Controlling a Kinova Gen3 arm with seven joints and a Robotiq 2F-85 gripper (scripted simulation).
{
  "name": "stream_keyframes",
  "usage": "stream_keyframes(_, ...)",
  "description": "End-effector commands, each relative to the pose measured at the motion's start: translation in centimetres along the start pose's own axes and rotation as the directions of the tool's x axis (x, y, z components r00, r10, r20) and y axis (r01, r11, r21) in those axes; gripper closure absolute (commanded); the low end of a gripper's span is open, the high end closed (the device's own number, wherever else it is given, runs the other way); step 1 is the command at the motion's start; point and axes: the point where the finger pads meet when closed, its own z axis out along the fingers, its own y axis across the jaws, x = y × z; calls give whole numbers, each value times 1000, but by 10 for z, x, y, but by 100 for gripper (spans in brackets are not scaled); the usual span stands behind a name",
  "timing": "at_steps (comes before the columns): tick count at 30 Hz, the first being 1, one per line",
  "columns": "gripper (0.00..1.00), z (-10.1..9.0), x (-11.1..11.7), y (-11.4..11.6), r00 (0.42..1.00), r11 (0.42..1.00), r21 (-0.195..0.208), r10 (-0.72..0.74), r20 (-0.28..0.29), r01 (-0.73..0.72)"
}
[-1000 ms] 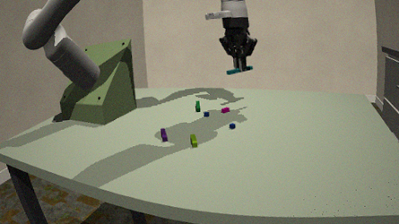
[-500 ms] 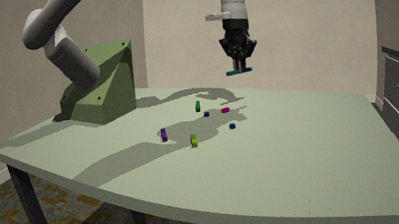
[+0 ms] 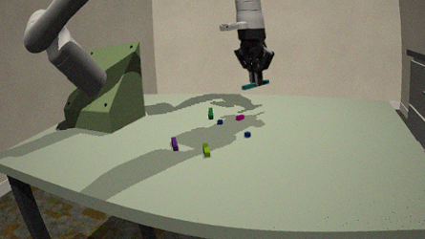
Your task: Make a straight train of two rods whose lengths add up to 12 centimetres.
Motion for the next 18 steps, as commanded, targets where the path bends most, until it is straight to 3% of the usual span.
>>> stream_keyframes(1,95,15,2,1,1000,1000,-2,5,-5,-5)
stream_keyframes(11,95,52,5,1,1000,1000,-1,5,-14,-5)
stream_keyframes(18,95,63,5,0,1000,1000,0,6,-16,-6)
